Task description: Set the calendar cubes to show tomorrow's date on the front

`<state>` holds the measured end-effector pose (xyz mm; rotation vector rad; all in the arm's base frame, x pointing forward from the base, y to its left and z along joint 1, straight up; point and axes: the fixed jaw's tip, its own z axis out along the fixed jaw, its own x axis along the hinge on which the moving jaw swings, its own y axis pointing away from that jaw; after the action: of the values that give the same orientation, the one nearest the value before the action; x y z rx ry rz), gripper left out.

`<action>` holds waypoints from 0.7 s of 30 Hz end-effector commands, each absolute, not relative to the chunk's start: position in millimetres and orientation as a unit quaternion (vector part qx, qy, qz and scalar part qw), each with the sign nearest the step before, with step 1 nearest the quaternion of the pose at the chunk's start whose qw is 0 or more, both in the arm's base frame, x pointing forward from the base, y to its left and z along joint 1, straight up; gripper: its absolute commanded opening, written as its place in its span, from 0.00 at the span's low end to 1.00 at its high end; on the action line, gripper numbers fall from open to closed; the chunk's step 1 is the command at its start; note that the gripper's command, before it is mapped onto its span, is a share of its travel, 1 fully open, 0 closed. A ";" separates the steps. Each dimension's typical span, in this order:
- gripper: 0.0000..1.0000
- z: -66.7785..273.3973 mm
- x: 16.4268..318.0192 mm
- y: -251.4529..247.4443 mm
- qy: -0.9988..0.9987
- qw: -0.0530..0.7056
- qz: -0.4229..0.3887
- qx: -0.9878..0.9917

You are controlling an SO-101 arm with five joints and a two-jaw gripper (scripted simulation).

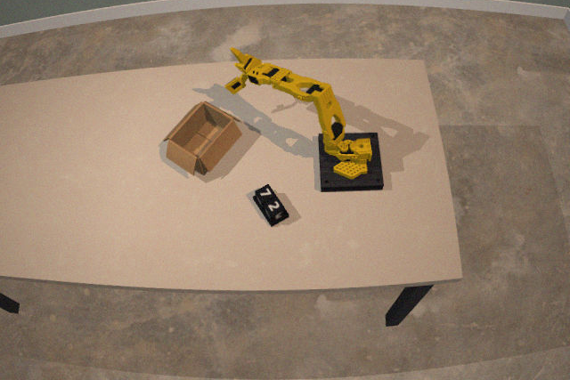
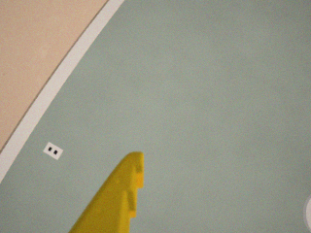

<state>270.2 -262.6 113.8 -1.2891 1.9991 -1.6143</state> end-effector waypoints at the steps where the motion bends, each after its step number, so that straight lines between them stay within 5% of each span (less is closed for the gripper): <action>1: 1.00 116.1 270.1 -262.4 0.688 0.134 -0.559 -0.443; 21: 1.00 115.9 270.7 -261.2 0.687 0.134 -0.558 -0.446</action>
<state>270.2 -262.6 113.8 -1.2891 1.9991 -1.6143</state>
